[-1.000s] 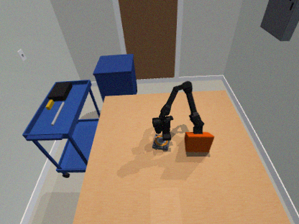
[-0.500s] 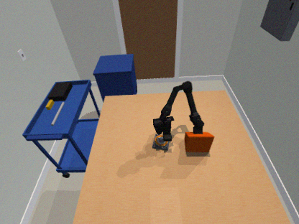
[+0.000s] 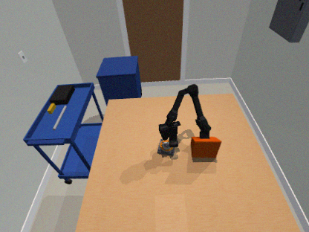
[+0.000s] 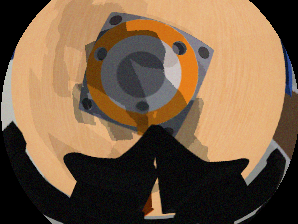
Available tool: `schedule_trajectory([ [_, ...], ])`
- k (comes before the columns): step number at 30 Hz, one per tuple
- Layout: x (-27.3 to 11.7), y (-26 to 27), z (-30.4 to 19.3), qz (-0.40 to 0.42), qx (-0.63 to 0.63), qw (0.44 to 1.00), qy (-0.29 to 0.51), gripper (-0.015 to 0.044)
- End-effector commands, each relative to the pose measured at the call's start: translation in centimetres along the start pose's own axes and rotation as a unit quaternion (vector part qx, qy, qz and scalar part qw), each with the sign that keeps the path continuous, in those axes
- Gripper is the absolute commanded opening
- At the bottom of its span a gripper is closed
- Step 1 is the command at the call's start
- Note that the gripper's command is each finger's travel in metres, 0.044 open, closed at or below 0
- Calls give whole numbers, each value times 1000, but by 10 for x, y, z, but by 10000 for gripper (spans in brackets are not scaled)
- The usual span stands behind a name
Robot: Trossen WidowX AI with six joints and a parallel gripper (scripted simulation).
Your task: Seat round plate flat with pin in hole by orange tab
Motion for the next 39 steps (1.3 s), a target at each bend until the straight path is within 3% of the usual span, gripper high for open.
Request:
schedule_trajectory([
  [1,4,4,-7,3,-4,1000,11,0],
  [39,3,34,-9,4,-4,1000,11,0],
])
Point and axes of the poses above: the point midway between the two fingers, 35 mm back from their tips, its own x axis out along the fingers, its own y axis across the jaws, z = x × y, the point moved 1 cm from there along -x, back along the fingers, and after that the axes turned 12 degrees about x, right-handed, at the moved point
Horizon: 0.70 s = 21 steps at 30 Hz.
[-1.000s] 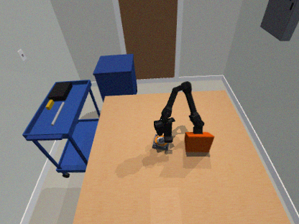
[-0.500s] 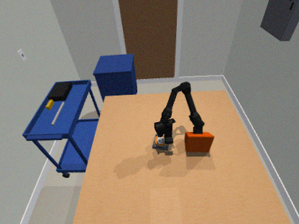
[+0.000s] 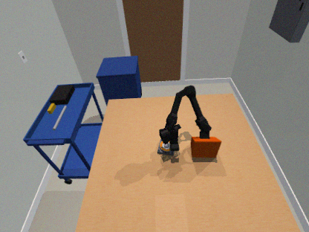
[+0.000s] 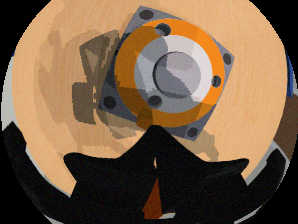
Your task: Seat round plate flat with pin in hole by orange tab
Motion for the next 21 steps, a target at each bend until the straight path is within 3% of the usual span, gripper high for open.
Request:
schedule_trajectory([
  [1,0,6,1,3,2,1000,3,0],
  [21,-2,29,12,4,2,1000,2,0],
])
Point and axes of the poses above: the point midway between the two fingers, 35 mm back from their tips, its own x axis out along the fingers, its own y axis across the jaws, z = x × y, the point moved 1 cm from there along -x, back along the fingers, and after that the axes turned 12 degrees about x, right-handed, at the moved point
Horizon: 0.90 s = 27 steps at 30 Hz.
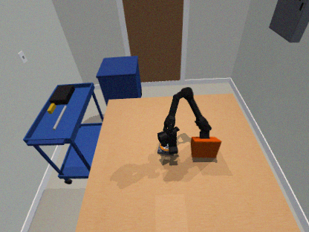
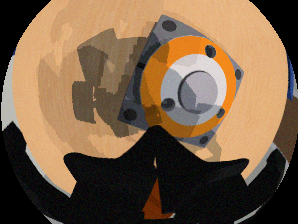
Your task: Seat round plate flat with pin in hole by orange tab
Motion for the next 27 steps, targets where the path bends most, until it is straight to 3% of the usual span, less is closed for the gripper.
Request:
schedule_trajectory([
  [1,-2,5,6,3,6,1000,-2,0],
  [27,-6,21,27,4,6,1000,-2,0],
])
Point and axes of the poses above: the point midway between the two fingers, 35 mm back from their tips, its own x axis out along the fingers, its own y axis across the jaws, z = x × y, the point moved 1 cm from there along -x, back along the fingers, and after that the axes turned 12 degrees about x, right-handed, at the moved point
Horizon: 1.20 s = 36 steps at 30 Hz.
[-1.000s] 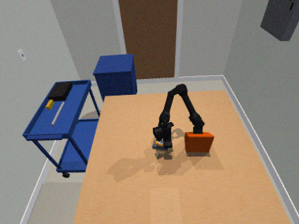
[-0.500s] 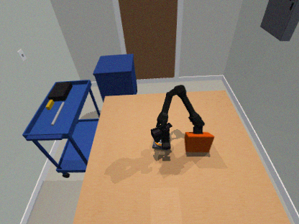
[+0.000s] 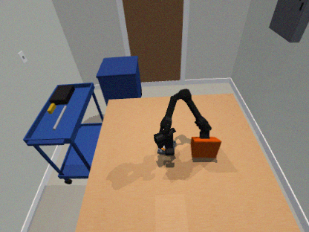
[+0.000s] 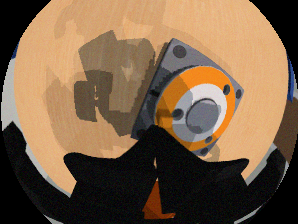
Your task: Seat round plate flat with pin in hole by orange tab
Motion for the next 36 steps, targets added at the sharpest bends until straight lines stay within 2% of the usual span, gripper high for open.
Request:
schedule_trajectory([
  [1,0,1,5,0,2,1000,-2,0],
  [17,2,4,14,0,2,1000,-2,0],
  [27,-42,3,9,1,2,1000,-2,0],
  [36,-34,3,9,-1,-2,1000,-3,0],
])
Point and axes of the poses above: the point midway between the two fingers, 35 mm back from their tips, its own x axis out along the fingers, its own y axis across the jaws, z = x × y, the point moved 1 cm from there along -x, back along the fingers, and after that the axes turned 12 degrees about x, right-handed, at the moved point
